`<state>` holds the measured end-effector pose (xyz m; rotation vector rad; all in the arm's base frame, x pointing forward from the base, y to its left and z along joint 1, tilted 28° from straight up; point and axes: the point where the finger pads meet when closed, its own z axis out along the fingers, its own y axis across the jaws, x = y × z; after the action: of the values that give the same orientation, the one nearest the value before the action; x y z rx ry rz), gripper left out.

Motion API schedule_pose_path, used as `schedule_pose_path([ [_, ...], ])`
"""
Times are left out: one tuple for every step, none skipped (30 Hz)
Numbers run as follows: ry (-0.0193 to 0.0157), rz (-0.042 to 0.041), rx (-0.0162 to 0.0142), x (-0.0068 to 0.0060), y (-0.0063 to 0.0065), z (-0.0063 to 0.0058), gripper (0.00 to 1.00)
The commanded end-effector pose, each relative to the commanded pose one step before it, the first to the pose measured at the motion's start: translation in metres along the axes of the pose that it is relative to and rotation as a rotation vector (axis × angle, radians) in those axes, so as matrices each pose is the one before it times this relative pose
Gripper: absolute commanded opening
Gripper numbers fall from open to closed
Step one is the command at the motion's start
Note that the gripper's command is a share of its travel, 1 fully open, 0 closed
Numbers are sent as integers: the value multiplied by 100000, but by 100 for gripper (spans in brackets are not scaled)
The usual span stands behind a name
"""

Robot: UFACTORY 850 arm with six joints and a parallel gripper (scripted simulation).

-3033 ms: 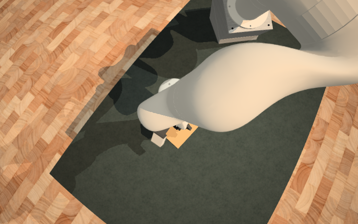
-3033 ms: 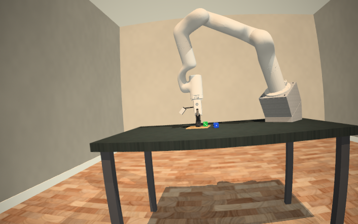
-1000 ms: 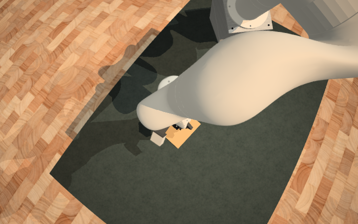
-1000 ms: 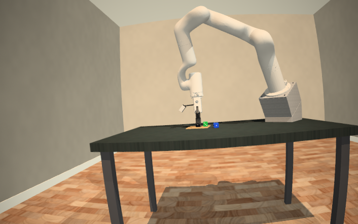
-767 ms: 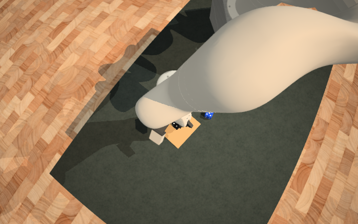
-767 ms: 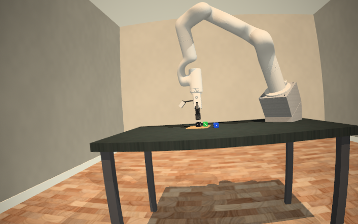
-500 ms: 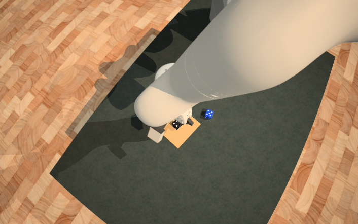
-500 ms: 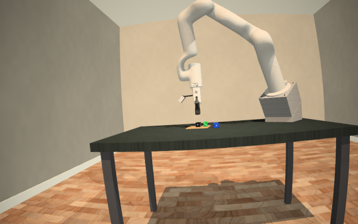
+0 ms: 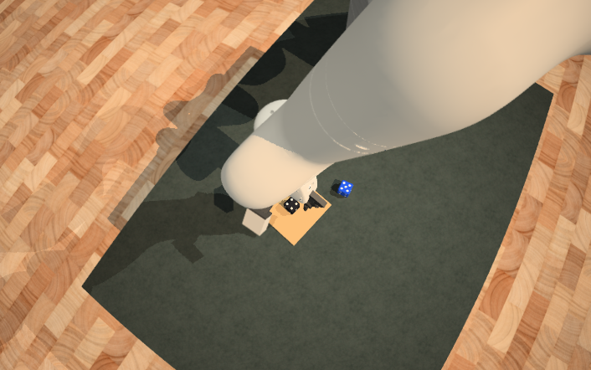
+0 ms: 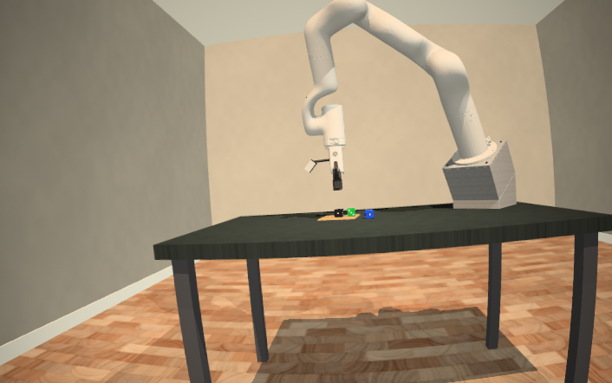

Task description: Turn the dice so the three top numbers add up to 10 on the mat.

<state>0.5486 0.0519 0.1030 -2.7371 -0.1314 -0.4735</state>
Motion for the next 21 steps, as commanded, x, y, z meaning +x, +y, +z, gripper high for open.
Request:
schedule_pose_path([
  [152,-38,-28,83,10,-56,100],
  [0,0,0,0,0,0,100],
  [0,0,0,0,0,0,100],
  [0,0,0,0,0,0,100],
  [0,0,0,0,0,0,100],
  [0,0,0,0,0,0,100],
  [0,0,0,0,0,0,100],
  [0,0,0,0,0,0,100],
  [0,0,0,0,0,0,100],
  [0,0,0,0,0,0,100],
  [0,0,0,0,0,0,100],
  [0,0,0,0,0,0,100],
  [0,0,0,0,0,0,100],
  [-7,-16,-3,-2,0,0,100],
  [-49,-108,-19,-15,1,1,100],
  [-127,-284,-49,-40,2,2,100],
  [-238,-533,-92,-75,4,4,100],
  [-377,-847,-146,-119,6,6,100],
  [-539,-1217,-208,-170,9,9,100],
  [-719,-1636,-277,-226,11,12,100],
  [-912,-2097,-352,-286,13,15,100],
])
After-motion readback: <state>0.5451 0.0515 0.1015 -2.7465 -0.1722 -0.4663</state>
